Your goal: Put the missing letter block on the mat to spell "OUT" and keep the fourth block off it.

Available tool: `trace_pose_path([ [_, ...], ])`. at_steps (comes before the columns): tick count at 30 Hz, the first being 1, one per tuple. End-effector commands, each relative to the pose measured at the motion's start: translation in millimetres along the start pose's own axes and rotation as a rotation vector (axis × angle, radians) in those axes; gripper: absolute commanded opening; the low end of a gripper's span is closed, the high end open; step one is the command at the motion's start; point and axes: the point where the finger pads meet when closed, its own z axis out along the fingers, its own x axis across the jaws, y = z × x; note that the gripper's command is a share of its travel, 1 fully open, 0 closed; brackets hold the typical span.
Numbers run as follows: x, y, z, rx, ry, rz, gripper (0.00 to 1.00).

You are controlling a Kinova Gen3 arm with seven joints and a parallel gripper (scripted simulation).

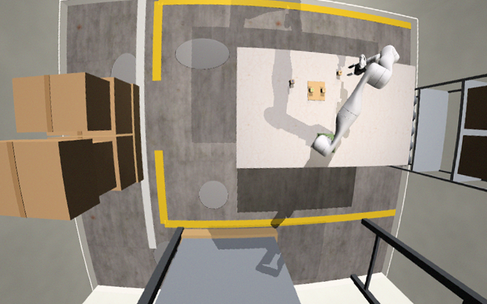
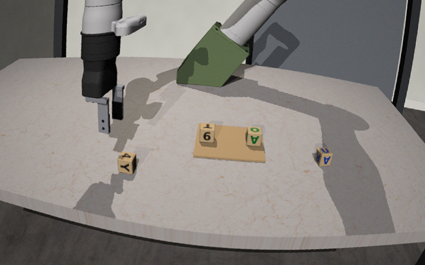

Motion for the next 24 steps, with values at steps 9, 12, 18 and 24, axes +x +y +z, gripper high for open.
trace_pose_path([
  [9,4,-22,-7,0.002,0.008,-0.017,1.0],
  [12,7,-56,-14,0.006,0.014,-0.044,1.0],
  [18,0,-149,-30,0.016,0.025,-0.12,1.0],
  [24,-20,-222,-40,0.021,0.026,-0.188,1.0],
])
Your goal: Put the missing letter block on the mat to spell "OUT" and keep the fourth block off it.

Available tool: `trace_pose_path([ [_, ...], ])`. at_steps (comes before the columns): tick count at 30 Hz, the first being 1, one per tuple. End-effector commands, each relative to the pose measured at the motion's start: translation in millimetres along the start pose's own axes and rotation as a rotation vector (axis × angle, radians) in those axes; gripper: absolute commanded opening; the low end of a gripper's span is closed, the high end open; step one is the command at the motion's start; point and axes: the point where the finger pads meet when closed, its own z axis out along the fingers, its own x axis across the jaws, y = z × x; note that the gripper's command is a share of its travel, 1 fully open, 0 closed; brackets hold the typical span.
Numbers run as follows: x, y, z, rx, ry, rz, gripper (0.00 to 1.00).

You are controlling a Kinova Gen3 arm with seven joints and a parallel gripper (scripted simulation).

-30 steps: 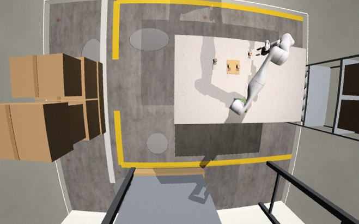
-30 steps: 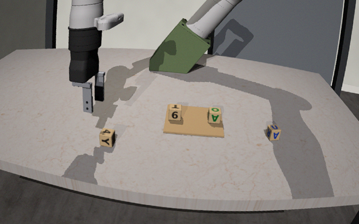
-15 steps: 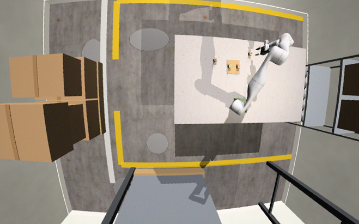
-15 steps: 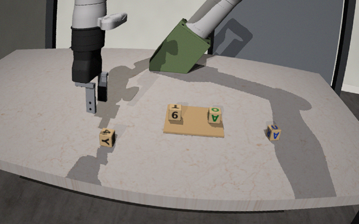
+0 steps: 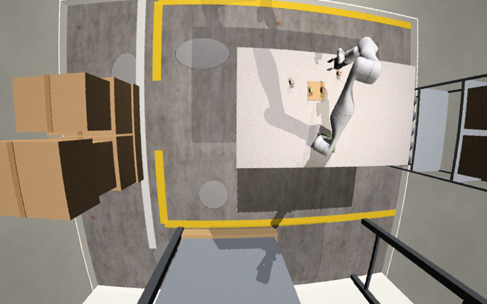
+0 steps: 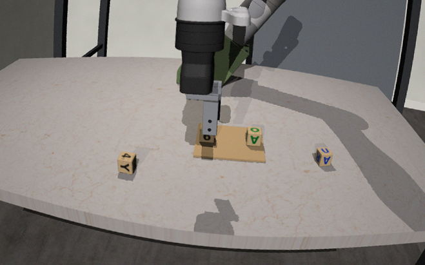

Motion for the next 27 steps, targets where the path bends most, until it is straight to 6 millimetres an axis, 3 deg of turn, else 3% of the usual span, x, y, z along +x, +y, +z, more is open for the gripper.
trace_pose_path([
  [1,-5,-58,-15,-0.006,0.007,-0.07,1.0],
  [9,-56,-173,-22,-0.01,-0.007,-0.193,1.0],
  [13,-88,-213,-23,-0.017,-0.016,-0.248,1.0],
  [20,-108,-233,-24,-0.023,-0.022,-0.279,1.0],
  [27,-110,-235,-24,-0.023,-0.022,-0.281,1.0],
])
